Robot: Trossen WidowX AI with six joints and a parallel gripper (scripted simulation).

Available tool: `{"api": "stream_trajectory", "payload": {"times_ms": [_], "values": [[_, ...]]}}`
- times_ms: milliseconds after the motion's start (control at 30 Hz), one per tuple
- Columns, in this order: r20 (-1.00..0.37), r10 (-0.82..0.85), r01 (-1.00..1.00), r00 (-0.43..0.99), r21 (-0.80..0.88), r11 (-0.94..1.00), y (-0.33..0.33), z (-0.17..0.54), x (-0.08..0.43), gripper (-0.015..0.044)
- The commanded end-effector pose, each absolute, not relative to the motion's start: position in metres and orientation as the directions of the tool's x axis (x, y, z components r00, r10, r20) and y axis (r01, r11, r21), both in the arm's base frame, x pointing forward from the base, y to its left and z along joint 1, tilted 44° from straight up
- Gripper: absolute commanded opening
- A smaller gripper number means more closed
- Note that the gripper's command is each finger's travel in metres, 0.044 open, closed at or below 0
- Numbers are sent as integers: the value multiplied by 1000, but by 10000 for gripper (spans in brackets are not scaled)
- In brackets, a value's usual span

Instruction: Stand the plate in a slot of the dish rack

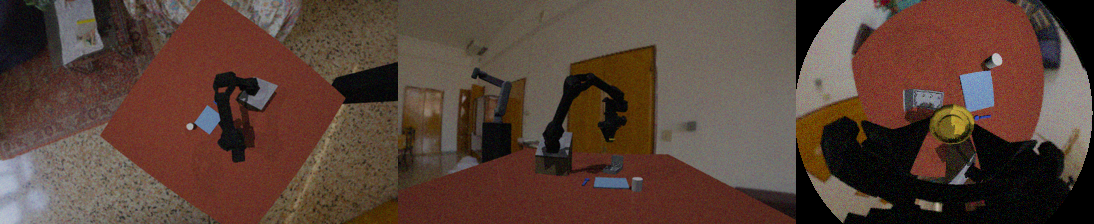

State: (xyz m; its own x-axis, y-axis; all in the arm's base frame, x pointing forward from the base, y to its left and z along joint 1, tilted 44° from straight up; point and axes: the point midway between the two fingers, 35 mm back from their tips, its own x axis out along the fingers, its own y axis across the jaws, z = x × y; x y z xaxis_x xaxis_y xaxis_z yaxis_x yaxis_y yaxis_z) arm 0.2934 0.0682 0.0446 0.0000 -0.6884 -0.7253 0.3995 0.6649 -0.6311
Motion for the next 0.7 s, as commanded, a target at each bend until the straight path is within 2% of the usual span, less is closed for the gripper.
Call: {"api": "stream_trajectory", "payload": {"times_ms": [0, 333, 667], "values": [[-728, -685, 418, -7, -625, 660, 68, 41, 293, 0], [-813, -572, 263, -110, -579, 772, 53, 16, 288, 0], [-887, -423, 107, -183, -446, 889, 40, -8, 283, 0]]}}
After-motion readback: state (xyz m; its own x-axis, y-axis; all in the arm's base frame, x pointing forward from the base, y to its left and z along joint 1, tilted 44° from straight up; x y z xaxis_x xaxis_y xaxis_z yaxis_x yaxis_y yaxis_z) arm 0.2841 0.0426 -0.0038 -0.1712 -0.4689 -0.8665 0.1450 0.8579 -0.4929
